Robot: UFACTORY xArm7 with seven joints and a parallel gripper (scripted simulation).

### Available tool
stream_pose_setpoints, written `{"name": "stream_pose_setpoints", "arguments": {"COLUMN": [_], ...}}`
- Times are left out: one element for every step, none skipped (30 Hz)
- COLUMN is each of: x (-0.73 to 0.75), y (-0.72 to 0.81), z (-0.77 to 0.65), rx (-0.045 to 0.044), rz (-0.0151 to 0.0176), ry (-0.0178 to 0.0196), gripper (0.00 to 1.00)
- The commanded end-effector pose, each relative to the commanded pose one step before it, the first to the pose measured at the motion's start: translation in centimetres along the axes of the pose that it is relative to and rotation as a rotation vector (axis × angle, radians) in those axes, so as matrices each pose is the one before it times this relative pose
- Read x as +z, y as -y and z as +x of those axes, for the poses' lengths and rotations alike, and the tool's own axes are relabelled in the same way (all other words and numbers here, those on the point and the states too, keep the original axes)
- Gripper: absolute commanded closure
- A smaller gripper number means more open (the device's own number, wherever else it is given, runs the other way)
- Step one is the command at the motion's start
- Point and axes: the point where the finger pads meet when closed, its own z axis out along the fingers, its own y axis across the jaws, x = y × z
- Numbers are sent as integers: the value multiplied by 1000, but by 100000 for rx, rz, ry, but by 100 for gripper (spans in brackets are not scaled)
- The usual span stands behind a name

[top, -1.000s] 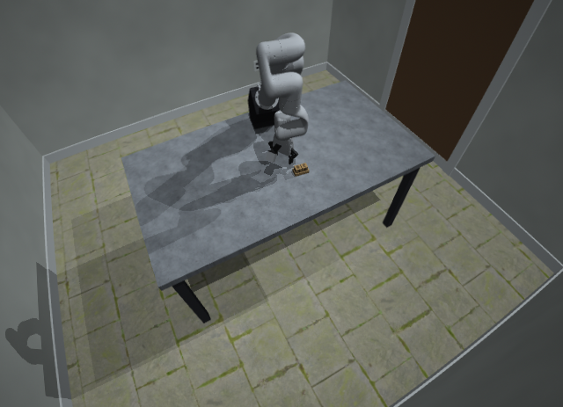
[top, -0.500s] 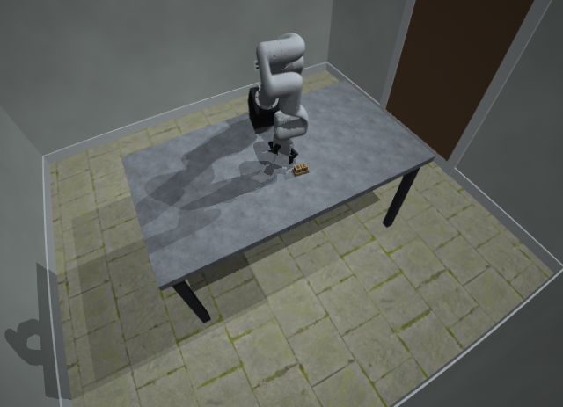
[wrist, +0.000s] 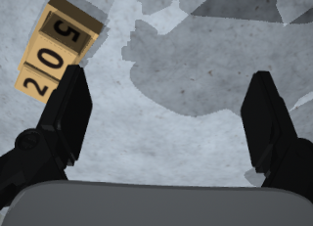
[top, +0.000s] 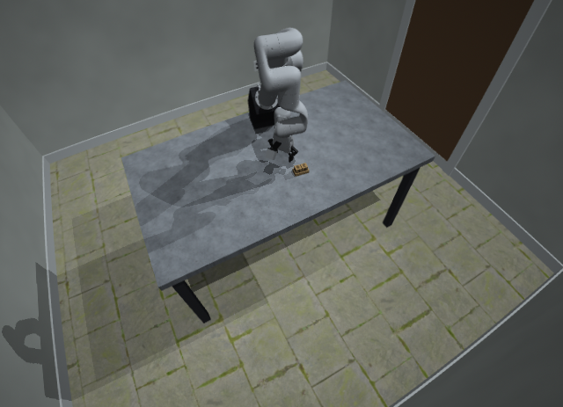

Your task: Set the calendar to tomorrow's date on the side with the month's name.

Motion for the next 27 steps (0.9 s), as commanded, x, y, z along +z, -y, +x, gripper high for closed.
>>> {"name": "stream_pose_setpoints", "arguments": {"x": [-2300,-428,-392,0,0,-345,-292,-233,-174,-116,-65,-26,-4,0,0,0,0,0,0,0,0,0,0,0,0,0,1], "y": [47,0,0,0,0,0,0,0,0,-1,-1,0,0,0,0,0,0,0,0,0,0,0,0,0,3,17,43], "z": [53,0,0,0,0,0,0,0,0,0,0,0,0,0,0,0,0,0,0,0,0,0,0,0,1,9,22], "rx": [20,1,1,0,0,-2,1,0,1,-1,-1,-1,0,0,0,0,0,0,0,0,0,0,0,0,-191,-1239,-3068], "rz": [7,1,1,0,0,0,0,0,1,-1,-1,-1,0,0,0,0,0,0,0,0,0,0,0,0,-1,-7,-20], "ry": [-149,1,1,0,0,-1,0,0,1,-1,-1,-1,0,0,0,0,0,0,0,0,0,0,0,0,-3,-21,-52], "gripper": [0,0,0,0,0,0,0,0,0,0,0,0,0,0,0,0,0,0,0,0,0,0,0,0,0,0,0]}}
